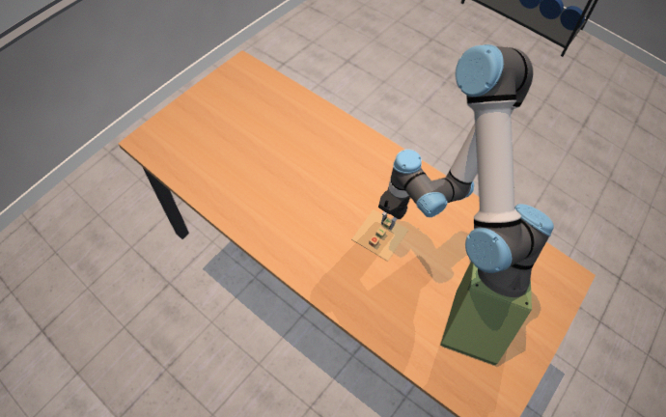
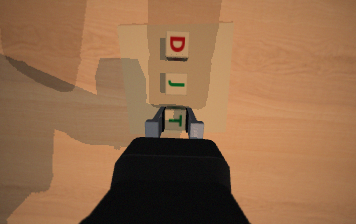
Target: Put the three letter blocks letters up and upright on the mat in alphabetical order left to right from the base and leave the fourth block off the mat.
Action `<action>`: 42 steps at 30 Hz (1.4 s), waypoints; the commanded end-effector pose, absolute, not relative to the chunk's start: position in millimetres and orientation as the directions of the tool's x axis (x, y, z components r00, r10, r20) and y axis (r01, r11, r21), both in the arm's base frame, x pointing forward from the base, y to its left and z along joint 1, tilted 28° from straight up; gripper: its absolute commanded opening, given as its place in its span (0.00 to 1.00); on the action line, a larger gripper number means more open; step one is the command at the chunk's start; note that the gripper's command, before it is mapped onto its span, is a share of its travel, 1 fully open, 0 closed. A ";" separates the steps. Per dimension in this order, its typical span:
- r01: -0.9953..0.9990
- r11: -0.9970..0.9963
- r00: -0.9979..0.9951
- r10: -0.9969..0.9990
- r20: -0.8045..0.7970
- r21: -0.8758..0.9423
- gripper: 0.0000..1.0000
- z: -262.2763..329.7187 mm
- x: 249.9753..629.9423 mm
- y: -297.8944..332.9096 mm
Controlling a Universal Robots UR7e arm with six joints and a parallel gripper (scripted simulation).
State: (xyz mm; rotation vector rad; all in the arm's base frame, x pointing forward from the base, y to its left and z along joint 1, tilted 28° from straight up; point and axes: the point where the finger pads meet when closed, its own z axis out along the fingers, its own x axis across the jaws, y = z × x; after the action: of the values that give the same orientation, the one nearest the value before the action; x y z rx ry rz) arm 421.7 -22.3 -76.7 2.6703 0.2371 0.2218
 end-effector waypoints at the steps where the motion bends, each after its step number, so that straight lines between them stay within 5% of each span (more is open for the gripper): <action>1: 0.131 -0.884 0.972 0.204 0.118 0.448 0.49 -76.7 423.0 -21.4; 42: 0.130 -0.885 0.972 0.202 0.118 0.448 0.49 -80.7 423.8 -24.2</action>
State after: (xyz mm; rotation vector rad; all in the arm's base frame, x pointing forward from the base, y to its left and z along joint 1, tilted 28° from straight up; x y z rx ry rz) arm 421.9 -22.7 -79.9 2.6702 0.2389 0.2196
